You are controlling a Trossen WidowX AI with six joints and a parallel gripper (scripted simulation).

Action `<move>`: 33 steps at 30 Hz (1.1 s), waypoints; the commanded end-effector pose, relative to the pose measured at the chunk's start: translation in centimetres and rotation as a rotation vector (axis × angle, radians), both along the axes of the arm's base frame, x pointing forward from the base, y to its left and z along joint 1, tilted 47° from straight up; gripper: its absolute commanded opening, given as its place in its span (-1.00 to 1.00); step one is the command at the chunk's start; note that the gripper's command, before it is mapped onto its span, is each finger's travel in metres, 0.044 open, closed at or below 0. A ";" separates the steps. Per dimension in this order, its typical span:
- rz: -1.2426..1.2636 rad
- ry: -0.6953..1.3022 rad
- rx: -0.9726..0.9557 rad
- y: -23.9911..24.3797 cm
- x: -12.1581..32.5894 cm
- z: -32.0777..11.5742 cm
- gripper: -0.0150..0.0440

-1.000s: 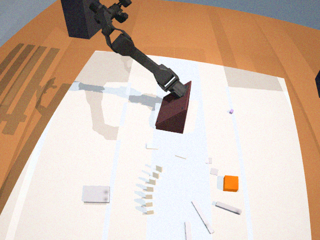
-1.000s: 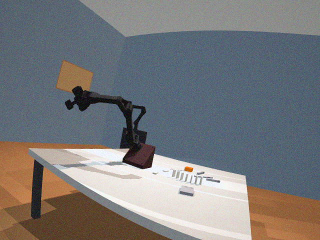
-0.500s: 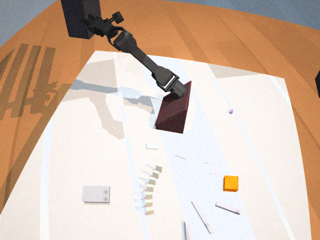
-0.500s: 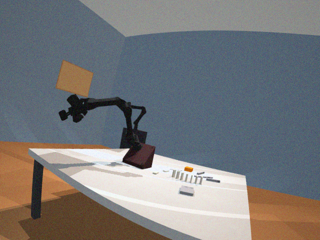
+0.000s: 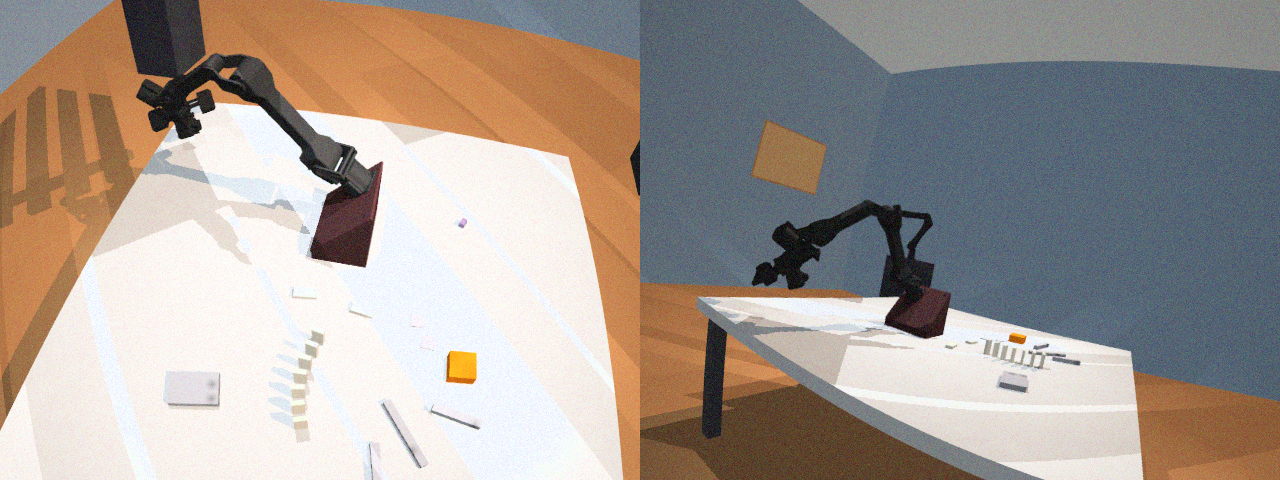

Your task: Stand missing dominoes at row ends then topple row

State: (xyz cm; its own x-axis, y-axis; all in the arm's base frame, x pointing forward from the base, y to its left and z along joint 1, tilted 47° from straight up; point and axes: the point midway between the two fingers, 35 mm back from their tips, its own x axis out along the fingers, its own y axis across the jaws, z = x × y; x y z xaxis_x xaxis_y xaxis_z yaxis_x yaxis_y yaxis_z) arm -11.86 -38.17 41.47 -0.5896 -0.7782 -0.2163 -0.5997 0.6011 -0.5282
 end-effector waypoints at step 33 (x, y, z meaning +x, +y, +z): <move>0.852 -0.537 0.331 12.0 47.3 -18.1 1.00</move>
